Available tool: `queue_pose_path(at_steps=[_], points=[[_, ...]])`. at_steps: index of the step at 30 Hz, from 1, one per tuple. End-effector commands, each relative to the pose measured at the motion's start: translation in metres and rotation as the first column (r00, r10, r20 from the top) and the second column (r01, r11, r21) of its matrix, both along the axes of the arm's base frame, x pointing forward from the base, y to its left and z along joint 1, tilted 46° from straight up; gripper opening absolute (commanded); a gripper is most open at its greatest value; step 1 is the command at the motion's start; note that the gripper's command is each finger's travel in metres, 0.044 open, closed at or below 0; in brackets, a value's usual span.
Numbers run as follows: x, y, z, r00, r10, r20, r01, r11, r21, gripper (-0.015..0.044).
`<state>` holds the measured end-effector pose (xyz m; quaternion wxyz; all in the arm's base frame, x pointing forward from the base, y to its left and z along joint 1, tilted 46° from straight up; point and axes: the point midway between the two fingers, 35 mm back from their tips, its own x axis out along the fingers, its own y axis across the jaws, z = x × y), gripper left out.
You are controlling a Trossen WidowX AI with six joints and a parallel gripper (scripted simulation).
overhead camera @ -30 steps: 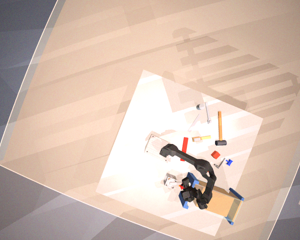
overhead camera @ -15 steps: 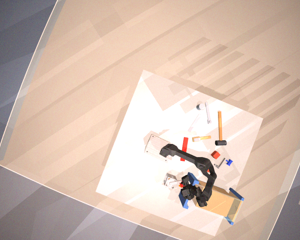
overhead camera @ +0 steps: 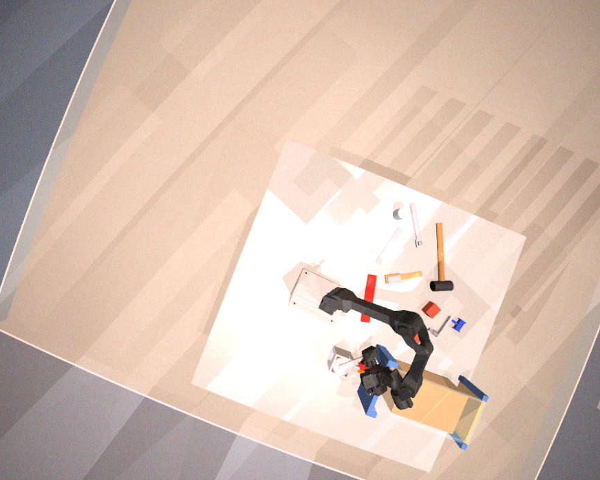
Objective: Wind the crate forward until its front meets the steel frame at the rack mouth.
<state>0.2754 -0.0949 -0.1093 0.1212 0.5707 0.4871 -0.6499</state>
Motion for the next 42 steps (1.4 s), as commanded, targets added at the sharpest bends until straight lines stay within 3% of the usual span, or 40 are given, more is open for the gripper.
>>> queue_pose_path(at_steps=[1, 42], points=[[-0.013, 0.008, 0.004, 1.000, -0.002, -0.031, 0.003, 1.000, 0.024, 0.0000], [-0.057, 0.015, 0.013, 0.999, -0.002, -0.033, 0.003, 1.000, 0.025, 0.0000]])
